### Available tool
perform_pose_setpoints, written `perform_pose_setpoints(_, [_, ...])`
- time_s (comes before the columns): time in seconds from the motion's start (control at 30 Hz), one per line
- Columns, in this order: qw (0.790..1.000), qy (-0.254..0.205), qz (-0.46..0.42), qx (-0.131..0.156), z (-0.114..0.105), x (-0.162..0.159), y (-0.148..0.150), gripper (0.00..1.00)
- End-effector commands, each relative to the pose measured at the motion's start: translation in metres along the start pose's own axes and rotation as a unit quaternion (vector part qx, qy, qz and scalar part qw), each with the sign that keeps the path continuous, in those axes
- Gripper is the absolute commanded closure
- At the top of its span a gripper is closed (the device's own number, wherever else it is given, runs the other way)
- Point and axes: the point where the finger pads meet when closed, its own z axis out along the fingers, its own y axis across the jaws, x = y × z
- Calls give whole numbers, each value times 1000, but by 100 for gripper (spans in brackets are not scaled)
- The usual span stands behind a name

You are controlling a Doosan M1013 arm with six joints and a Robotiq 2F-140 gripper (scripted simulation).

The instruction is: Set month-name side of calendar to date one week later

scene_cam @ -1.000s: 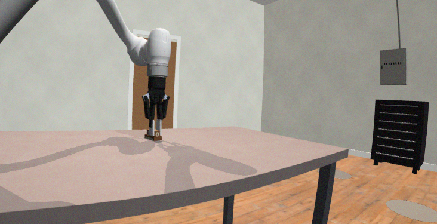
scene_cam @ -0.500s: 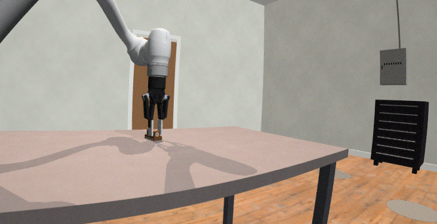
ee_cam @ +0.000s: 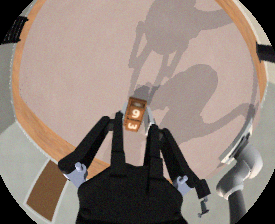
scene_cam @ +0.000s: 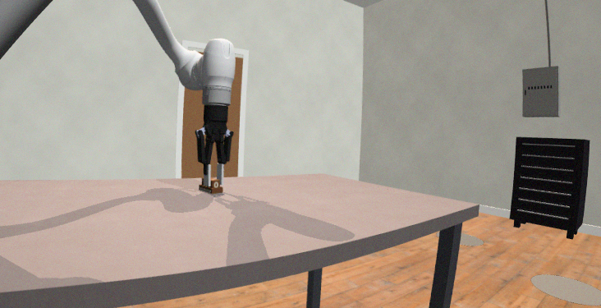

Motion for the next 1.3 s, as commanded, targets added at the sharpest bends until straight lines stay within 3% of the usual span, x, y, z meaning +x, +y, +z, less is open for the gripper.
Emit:
perform_pose_setpoints(0.0, [1000, 0, 0, 0, -4, 0, 0, 65])
perform_pose_setpoints(0.3, [1000, 0, 0, 0, -31, 0, 0, 65])
perform_pose_setpoints(0.63, [1000, 0, 0, 0, -81, 0, 0, 65])
perform_pose_setpoints(0.93, [1000, 0, 0, 0, -89, 0, 0, 65])
perform_pose_setpoints(0.97, [1000, 0, 0, 0, -89, 0, 0, 0])
perform_pose_setpoints(1.27, [1000, 0, 0, 0, -89, 0, 0, 0])
